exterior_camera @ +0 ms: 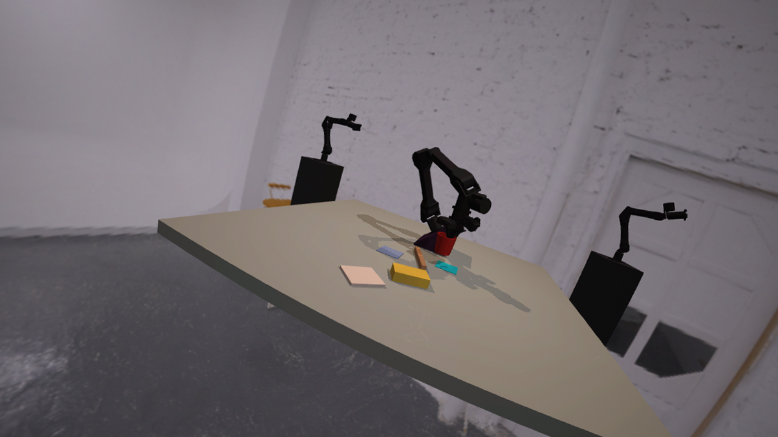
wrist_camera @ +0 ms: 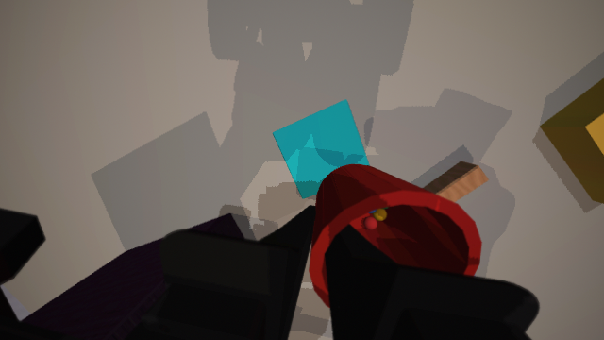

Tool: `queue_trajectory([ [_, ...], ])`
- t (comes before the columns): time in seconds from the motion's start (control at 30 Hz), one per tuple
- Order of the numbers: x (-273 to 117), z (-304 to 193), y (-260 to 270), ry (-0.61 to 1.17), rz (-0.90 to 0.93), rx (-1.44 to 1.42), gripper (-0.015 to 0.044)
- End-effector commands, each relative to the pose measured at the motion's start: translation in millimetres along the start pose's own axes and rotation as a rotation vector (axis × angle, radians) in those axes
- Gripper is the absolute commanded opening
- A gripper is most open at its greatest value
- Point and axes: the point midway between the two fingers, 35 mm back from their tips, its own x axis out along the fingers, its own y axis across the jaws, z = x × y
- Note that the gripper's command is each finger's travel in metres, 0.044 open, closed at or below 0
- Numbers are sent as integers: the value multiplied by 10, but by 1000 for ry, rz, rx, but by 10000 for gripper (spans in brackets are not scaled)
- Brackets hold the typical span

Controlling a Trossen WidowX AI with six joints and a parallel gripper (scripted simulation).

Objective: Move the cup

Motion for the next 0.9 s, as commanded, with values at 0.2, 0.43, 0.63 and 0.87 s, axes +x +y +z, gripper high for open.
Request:
queue_trajectory([
  [0.2, 7, 191, 249, -1, 4, 4, 0],
  [0.43, 24, 243, 323, -1, 4, 4, 0],
  [0.63, 106, 246, 321, -1, 3, 4, 0],
  [0.87, 216, 250, 321, -1, 3, 4, 0],
])
